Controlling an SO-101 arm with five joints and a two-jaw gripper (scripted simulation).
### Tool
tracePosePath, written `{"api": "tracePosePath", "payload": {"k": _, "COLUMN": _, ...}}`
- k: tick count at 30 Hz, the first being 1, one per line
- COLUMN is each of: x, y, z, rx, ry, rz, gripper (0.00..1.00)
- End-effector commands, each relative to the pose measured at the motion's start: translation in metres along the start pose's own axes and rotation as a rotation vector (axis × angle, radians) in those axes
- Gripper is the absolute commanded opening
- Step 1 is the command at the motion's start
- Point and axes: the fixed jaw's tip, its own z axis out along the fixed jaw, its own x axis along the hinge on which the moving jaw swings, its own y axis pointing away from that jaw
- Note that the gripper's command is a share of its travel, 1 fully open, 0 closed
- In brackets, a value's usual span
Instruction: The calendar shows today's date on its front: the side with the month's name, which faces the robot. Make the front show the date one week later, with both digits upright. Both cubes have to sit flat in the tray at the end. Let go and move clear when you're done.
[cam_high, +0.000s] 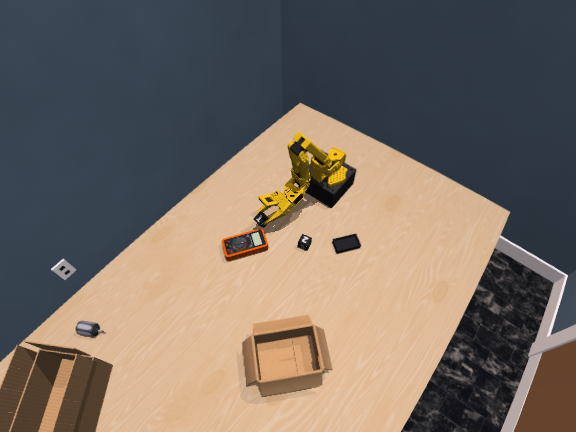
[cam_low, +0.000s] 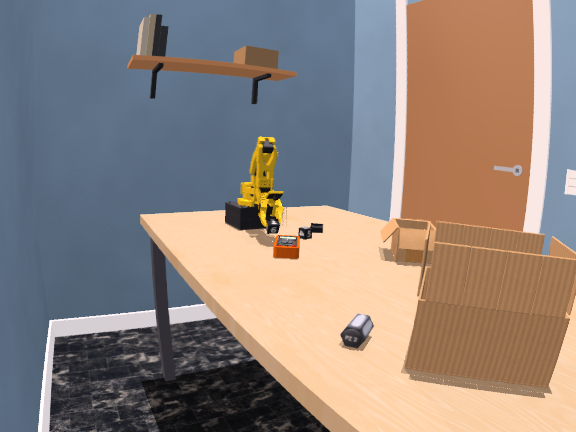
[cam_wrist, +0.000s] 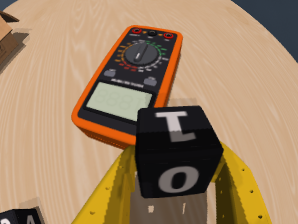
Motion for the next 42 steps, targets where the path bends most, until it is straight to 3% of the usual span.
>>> {"api": "tracePosePath", "payload": {"k": 1, "x": 0.0, "y": -0.0024, "z": -0.0014, "rx": 0.008, "ry": -0.05, "rz": 0.017, "gripper": 0.0}}
{"api": "tracePosePath", "payload": {"k": 11, "x": -0.0003, "y": -0.0024, "z": -0.0052, "rx": 0.008, "ry": -0.117, "rz": 0.018, "gripper": 0.0}}
{"api": "tracePosePath", "payload": {"k": 42, "x": -0.0022, "y": -0.0024, "z": -0.0062, "rx": 0.008, "ry": -0.13, "rz": 0.019, "gripper": 0.0}}
